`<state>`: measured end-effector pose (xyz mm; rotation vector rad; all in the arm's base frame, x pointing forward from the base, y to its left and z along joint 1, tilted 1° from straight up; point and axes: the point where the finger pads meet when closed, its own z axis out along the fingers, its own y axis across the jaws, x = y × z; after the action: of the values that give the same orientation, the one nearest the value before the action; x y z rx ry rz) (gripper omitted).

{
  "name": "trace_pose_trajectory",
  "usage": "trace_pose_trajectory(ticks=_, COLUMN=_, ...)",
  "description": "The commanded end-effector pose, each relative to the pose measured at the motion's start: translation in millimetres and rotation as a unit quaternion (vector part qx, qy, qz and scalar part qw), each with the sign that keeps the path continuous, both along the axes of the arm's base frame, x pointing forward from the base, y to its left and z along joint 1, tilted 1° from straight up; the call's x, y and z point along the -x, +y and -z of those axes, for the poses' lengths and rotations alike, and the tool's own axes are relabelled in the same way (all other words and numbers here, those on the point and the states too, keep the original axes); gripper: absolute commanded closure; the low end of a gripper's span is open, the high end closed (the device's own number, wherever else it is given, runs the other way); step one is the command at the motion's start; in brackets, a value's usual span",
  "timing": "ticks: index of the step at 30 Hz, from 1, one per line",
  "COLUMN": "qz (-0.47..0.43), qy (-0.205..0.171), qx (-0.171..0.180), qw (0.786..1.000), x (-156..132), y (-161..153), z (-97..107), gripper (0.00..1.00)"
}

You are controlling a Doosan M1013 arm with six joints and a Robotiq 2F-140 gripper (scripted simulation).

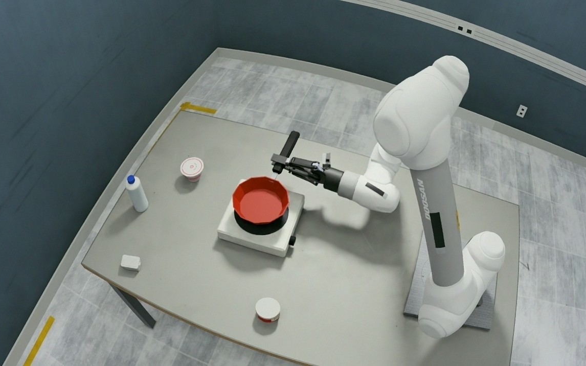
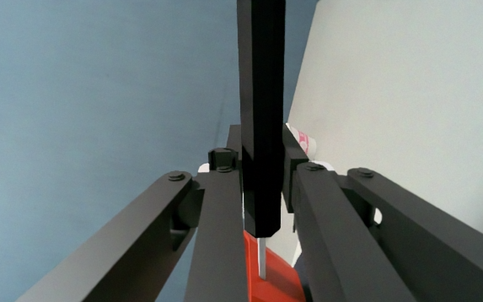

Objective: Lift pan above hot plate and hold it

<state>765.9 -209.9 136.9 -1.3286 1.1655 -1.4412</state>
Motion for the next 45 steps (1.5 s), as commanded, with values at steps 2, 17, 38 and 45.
trace_pose_trajectory(ticks=2, qz=0.0, qy=-0.001, qx=0.0, qw=1.0, x=-0.1, y=0.0, z=-4.8, gripper=0.9)
trace_pose_trajectory(ticks=17, qz=0.0, qy=-0.001, qx=0.0, qw=1.0, x=0.1, y=0.4, z=-32.0, gripper=0.9)
trace_pose_trajectory(ticks=38, qz=0.0, qy=-0.001, qx=0.0, qw=1.0, x=0.4, y=0.8, z=-65.0, gripper=0.9)
trace_pose_trajectory(ticks=45, qz=0.0, qy=-0.001, qx=0.0, qw=1.0, x=0.5, y=1.0, z=-77.5, gripper=0.9)
